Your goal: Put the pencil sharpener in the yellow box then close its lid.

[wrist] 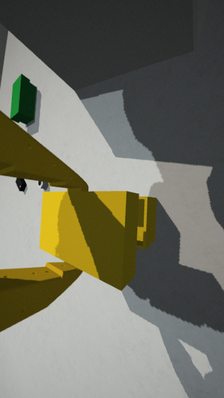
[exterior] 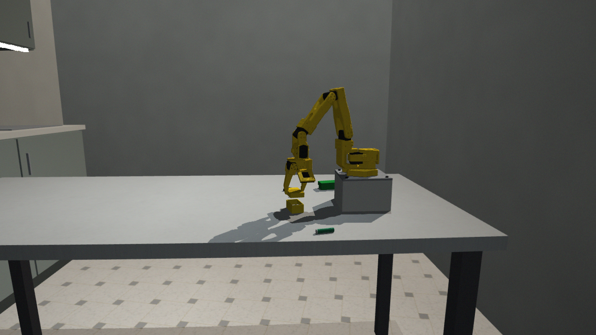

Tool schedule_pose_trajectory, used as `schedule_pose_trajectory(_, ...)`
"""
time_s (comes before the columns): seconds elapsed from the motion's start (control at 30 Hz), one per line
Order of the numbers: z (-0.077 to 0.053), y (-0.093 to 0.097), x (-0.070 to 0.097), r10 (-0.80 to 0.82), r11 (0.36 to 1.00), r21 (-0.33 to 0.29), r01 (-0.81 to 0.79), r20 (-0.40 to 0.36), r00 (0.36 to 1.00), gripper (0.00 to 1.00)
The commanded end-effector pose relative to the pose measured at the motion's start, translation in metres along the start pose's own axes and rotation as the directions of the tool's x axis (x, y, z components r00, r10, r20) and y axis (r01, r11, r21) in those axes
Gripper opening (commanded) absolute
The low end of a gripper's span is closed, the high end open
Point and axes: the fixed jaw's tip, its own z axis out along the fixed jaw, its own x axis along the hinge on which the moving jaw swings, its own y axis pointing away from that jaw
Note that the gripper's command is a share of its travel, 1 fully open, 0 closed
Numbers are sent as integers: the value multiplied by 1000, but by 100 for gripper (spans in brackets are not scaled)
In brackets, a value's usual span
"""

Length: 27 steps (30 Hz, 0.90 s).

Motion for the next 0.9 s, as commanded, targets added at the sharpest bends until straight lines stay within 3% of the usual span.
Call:
schedule_pose_trajectory(0.0, 4, 5, -1, 4, 1000, -20, -4, 0, 1000, 22)
schedule_pose_trajectory(0.87, 7, 10, -1, 4, 1000, -20, -4, 0, 1000, 22)
